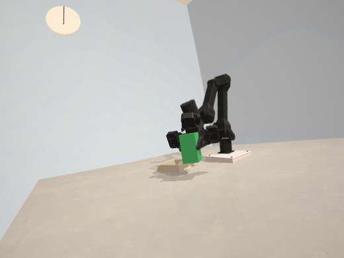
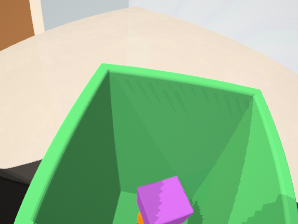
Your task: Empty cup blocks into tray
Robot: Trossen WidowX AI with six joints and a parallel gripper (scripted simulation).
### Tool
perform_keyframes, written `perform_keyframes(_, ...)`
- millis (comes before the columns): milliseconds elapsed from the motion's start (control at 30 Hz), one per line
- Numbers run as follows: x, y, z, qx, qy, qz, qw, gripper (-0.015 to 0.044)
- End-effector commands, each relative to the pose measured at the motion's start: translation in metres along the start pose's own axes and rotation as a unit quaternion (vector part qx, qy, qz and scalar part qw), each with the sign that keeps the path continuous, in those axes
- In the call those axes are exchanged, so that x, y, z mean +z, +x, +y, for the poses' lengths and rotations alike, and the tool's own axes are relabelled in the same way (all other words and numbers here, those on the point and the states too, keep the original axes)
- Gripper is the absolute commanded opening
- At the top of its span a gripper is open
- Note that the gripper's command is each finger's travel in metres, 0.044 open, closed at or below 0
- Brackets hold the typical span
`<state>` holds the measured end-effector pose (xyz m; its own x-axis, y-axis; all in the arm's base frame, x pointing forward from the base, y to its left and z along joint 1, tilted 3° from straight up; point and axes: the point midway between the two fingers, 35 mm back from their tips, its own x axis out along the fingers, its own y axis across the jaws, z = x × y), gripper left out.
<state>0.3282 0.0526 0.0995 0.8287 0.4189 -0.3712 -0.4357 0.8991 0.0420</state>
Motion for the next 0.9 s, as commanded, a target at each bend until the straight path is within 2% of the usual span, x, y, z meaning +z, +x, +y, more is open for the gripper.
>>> perform_keyframes(0,-0.001,-0.010,-0.021,-0.047,0.021,0.000,0.999,0.0000)
perform_keyframes(433,-0.016,-0.059,-0.088,-0.215,0.095,0.004,0.972,0.0000)
perform_keyframes(867,-0.039,-0.122,-0.136,-0.375,0.166,0.001,0.912,0.0000)
